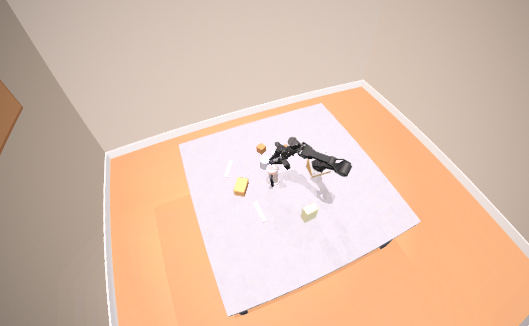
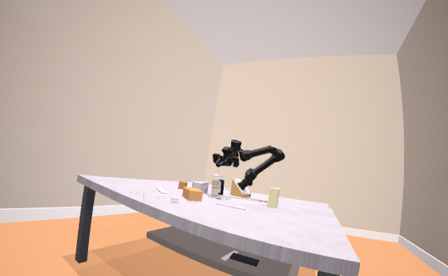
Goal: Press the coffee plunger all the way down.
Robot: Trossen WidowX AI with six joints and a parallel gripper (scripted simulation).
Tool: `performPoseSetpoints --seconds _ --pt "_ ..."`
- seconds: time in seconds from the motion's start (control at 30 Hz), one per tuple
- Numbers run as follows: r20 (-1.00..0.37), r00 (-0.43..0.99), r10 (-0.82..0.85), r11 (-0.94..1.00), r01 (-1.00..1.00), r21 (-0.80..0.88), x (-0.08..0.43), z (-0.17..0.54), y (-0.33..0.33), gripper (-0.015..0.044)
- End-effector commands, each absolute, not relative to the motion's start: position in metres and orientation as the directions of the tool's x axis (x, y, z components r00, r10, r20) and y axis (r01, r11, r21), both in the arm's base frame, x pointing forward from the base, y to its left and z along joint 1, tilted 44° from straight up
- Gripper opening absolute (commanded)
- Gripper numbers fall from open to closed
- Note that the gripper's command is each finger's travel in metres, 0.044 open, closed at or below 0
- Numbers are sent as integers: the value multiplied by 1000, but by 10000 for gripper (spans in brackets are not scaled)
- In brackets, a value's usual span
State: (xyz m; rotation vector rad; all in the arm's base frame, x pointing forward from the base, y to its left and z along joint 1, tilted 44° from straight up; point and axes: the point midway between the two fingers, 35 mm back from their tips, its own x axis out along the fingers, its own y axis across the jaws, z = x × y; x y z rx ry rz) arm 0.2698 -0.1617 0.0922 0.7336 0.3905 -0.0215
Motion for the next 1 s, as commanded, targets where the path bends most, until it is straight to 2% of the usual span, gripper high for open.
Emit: performPoseSetpoints --seconds 0.0,0.97 --pt "-385 909 159 712 165 682 270 70 -140 119" --pt "-381 911 159 712 162 684 280 67 -143 119"
